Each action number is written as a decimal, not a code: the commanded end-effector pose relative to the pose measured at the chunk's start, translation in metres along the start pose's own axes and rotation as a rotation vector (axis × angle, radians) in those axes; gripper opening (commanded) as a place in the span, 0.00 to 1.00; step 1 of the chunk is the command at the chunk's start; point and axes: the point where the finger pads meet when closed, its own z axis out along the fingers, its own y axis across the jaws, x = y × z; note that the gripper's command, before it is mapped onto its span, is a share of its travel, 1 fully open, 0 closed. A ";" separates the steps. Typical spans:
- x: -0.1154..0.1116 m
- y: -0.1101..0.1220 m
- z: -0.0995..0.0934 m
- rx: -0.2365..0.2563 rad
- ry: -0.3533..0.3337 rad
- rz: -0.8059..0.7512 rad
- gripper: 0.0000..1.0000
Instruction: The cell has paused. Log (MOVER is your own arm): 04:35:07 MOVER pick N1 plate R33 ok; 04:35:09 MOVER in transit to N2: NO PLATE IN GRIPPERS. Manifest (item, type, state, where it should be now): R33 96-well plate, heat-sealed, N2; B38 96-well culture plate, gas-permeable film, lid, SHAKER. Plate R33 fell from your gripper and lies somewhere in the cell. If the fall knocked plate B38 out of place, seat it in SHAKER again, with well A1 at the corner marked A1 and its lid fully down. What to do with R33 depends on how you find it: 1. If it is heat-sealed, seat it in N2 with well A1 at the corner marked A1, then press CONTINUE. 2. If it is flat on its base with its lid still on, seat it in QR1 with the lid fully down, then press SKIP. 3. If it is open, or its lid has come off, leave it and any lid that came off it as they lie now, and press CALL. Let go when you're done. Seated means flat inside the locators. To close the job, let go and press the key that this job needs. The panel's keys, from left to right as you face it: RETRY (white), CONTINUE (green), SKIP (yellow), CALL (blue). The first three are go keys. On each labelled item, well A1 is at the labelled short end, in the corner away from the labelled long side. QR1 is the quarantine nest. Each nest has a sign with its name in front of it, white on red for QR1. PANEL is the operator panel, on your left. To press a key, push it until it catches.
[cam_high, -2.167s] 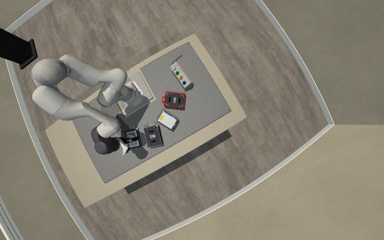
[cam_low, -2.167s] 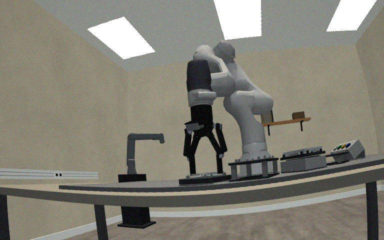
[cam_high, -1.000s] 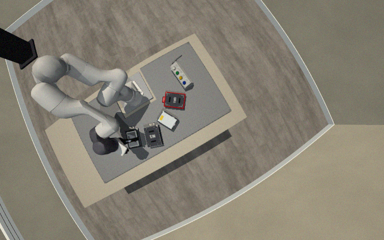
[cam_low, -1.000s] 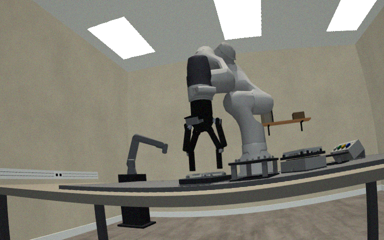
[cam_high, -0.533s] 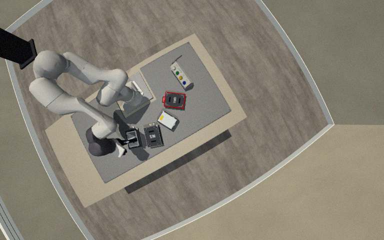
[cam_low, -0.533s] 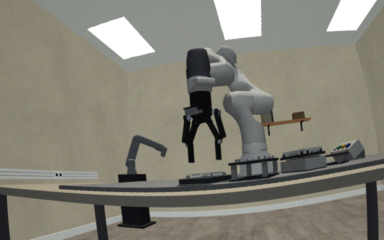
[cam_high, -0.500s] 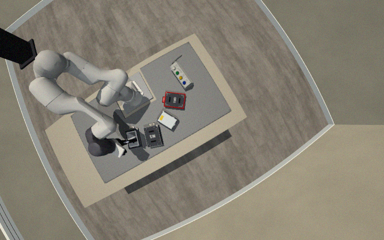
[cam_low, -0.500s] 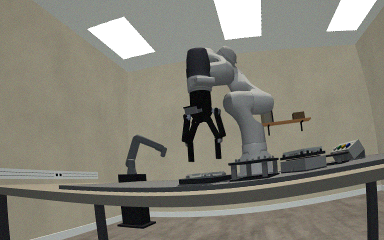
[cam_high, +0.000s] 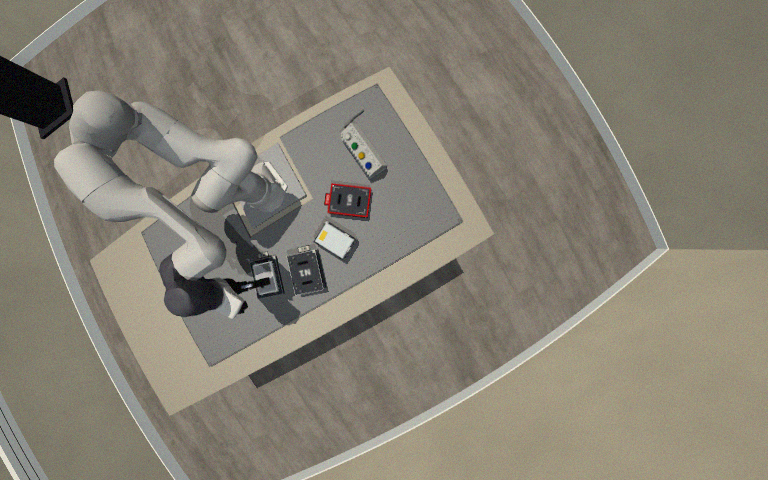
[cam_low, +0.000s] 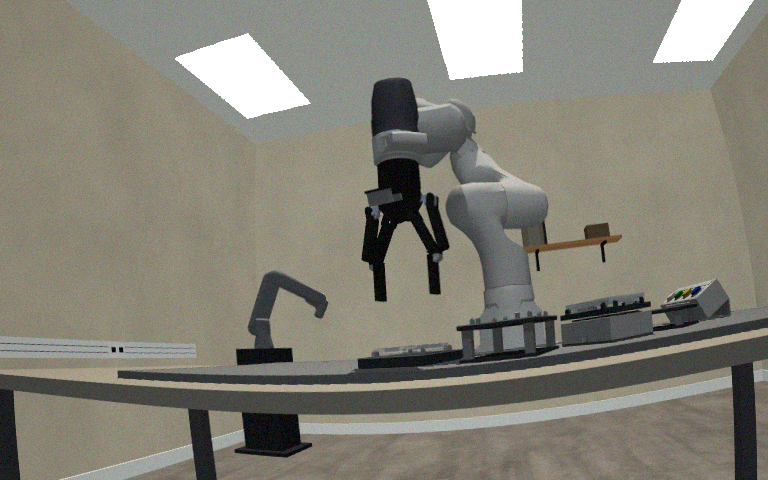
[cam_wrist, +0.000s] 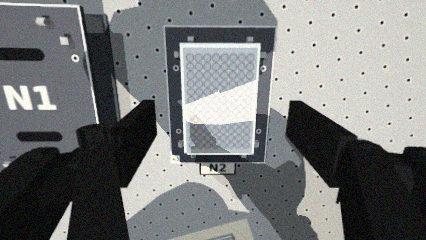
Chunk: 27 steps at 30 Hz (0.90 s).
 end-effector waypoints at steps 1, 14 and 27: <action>-0.009 0.002 -0.008 -0.002 -0.026 -0.005 0.70; -0.008 0.002 -0.022 -0.002 -0.026 -0.005 0.70; -0.008 0.002 -0.023 -0.002 -0.026 -0.005 0.10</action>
